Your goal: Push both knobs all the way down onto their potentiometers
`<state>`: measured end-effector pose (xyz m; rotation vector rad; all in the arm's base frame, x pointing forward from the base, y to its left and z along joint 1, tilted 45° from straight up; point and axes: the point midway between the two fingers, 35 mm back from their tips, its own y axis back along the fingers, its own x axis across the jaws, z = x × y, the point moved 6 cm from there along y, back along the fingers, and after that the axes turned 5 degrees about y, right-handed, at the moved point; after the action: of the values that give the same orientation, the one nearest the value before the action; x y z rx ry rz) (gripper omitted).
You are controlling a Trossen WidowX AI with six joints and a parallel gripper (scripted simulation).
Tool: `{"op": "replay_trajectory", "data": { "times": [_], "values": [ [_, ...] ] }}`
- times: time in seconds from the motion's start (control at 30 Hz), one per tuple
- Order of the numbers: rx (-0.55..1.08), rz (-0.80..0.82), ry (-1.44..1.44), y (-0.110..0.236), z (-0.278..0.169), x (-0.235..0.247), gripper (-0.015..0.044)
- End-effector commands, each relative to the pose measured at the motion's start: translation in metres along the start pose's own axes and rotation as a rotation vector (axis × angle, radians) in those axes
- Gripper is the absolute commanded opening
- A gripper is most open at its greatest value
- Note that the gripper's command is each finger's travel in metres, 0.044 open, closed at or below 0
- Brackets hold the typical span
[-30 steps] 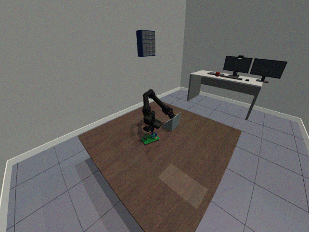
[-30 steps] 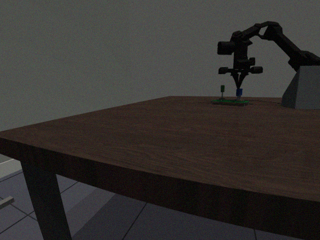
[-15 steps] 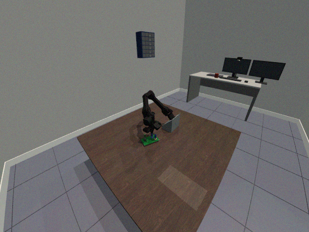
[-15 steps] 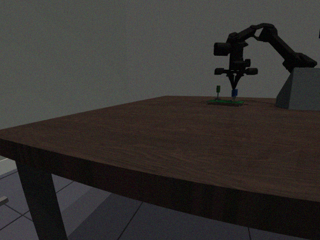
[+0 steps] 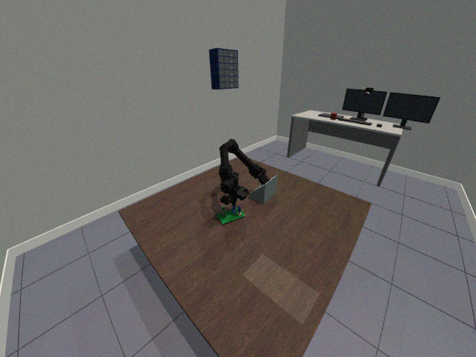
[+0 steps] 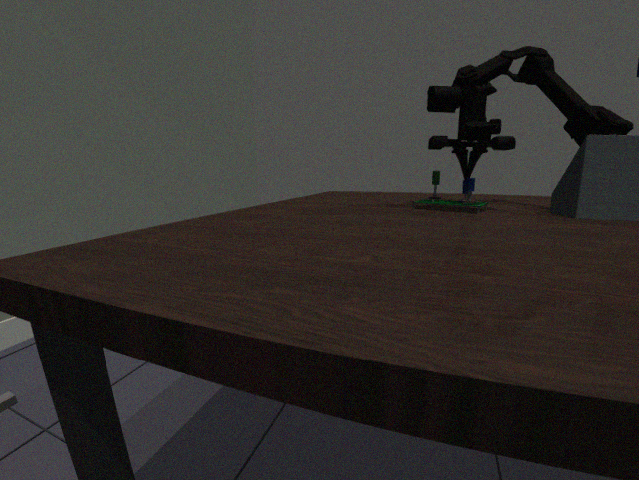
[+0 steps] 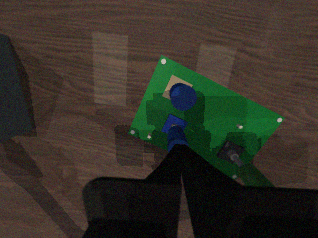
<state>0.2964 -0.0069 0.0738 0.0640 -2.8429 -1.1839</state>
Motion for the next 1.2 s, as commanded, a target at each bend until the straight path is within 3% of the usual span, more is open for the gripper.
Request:
{"op": "replay_trajectory", "data": {
  "times": [0.0,1.17],
  "values": [
    [0.003,0.012,-0.008,-0.0105,-0.0013,-0.0006,0.0],
    [0.004,0.012,-0.008,-0.0173,-0.0014,-0.0005,0.0]
  ]
}}
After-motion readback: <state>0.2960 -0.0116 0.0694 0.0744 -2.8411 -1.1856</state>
